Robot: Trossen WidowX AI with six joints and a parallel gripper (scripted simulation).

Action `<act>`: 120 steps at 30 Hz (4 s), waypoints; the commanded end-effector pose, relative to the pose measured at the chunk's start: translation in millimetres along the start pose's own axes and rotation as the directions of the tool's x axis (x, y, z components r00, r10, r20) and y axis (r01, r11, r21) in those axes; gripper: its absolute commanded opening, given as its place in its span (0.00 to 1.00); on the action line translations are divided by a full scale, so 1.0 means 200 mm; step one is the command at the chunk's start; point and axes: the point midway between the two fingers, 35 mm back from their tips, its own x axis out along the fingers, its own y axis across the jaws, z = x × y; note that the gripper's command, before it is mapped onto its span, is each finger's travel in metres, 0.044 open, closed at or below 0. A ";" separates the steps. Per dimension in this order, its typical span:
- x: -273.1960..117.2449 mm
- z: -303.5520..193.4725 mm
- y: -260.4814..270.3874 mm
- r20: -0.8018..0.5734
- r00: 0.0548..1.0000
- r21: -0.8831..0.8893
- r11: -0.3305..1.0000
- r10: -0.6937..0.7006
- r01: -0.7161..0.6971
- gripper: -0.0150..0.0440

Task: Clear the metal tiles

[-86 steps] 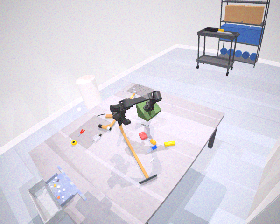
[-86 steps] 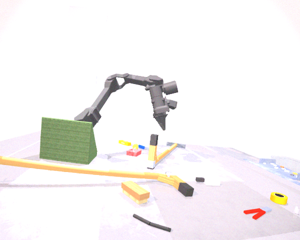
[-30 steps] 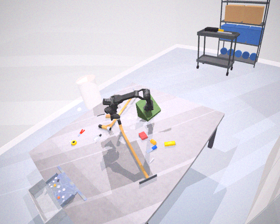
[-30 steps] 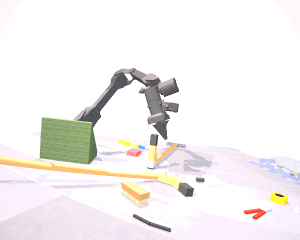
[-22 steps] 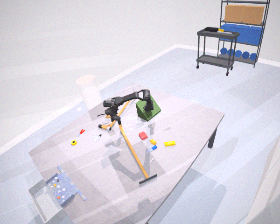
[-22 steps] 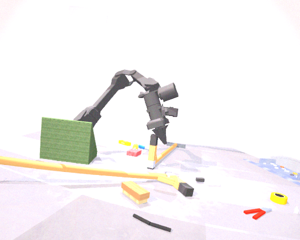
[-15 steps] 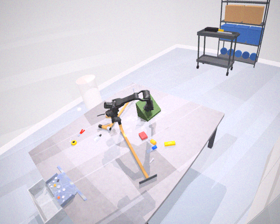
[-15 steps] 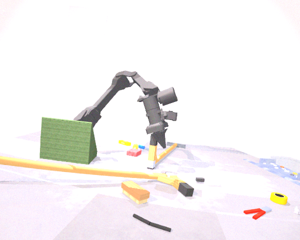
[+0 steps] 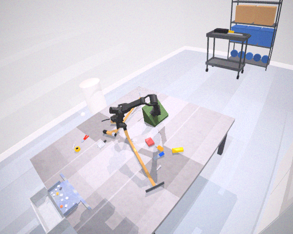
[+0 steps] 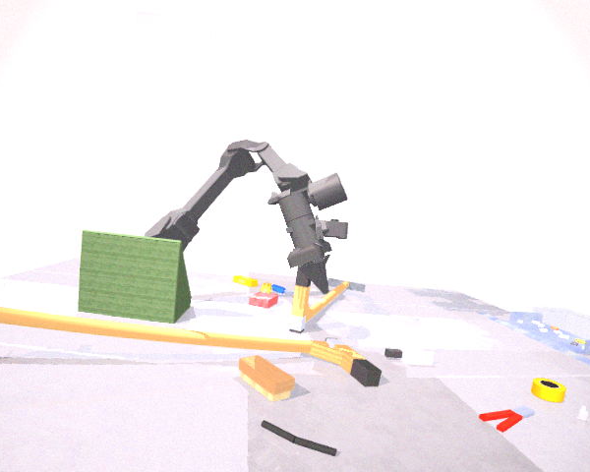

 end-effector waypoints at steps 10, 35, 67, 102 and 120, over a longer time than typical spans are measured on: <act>0.06 -0.07 0.02 -0.043 0.999 0.005 1.000 0.006 -0.005 0.25; 0.08 0.02 -0.04 -0.042 0.999 0.004 1.000 0.004 -0.004 0.25; 0.14 0.22 -0.19 -0.040 0.999 0.001 1.000 0.002 -0.002 0.25; 0.22 0.38 -0.39 -0.038 0.999 -0.001 1.000 0.000 0.000 0.25; 0.26 0.44 -0.50 -0.037 0.999 -0.002 1.000 0.000 0.000 0.25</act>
